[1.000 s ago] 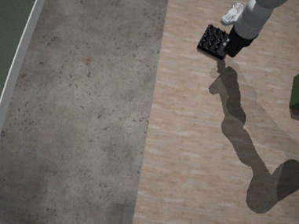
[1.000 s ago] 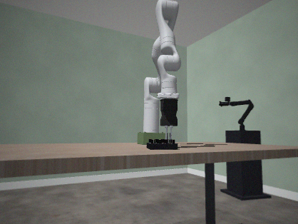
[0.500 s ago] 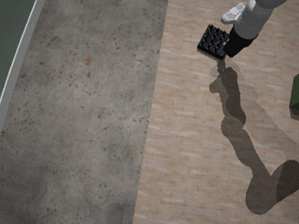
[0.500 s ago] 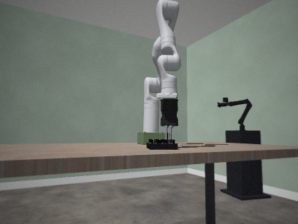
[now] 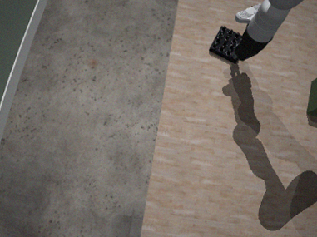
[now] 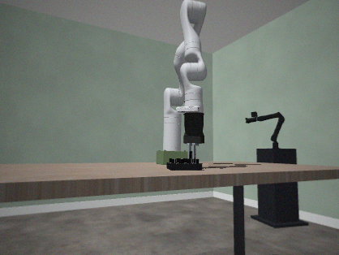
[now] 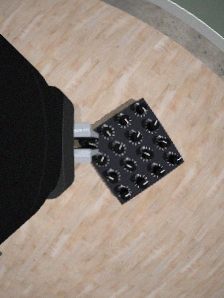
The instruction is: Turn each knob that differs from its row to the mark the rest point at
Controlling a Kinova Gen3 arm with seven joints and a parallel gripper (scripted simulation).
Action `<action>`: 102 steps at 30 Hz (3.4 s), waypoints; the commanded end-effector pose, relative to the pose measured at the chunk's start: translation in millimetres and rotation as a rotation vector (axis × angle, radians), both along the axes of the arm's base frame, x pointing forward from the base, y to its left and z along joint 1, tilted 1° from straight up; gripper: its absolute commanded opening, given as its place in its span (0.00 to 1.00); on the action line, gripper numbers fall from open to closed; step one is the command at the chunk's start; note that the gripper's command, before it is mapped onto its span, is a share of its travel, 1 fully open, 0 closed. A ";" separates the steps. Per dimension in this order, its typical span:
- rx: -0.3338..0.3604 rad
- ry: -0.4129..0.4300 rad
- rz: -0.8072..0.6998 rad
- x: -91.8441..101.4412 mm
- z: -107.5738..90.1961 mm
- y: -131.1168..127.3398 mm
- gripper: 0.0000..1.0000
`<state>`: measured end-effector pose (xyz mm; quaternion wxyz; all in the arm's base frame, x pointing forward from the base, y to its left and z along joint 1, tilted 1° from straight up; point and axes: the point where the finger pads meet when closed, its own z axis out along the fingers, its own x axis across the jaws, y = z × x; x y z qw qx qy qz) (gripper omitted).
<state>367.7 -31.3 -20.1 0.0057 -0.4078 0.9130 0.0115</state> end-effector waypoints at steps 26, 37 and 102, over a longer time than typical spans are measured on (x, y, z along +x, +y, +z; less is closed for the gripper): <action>-0.003 0.013 -0.552 2.4 -0.2 0.7 0.30; -0.003 0.016 -0.662 2.4 -0.1 0.8 0.30; -0.003 0.017 -0.718 2.5 21.6 0.4 0.46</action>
